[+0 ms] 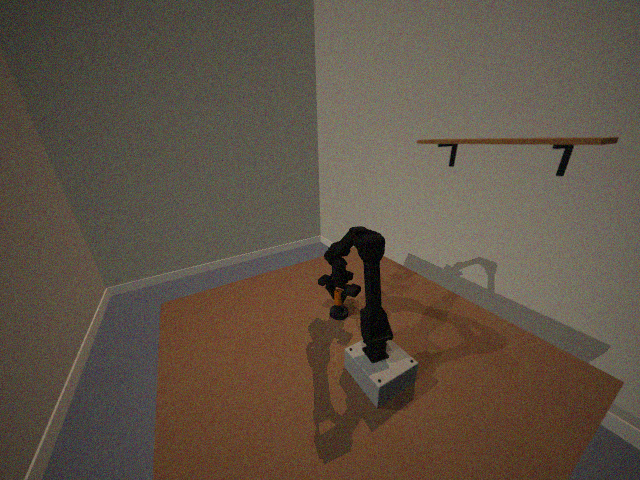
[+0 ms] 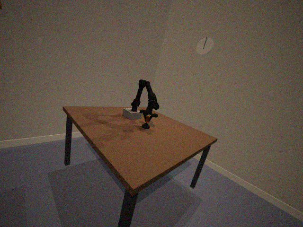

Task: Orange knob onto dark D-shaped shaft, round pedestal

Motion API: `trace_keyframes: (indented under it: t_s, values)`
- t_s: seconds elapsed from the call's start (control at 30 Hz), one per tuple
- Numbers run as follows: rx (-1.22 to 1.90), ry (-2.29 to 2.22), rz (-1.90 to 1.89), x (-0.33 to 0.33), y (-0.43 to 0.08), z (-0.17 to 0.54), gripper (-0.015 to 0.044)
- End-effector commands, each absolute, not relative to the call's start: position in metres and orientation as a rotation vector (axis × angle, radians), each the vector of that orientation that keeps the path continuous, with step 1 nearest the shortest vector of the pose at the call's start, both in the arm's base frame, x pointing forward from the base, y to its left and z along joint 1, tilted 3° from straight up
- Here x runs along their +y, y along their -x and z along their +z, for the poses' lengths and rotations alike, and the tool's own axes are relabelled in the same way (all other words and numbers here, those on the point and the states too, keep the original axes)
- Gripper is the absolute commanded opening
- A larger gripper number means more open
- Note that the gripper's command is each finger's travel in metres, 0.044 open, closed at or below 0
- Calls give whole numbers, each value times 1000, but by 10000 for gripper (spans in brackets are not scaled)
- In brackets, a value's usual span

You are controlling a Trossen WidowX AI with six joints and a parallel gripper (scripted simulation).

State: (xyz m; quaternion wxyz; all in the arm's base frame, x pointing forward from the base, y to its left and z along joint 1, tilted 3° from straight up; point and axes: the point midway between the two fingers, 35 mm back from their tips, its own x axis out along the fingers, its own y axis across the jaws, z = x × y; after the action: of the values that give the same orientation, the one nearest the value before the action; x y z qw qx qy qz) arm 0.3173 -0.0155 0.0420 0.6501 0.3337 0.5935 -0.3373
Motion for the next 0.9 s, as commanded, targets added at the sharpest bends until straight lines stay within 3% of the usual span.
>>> trace_keyframes:
  t_s: [0.0, 0.87]
  values:
    - [1343, -764, -772, -16, -317, 41, 0]
    - [1326, -807, -811, -15, -318, 45, 0]
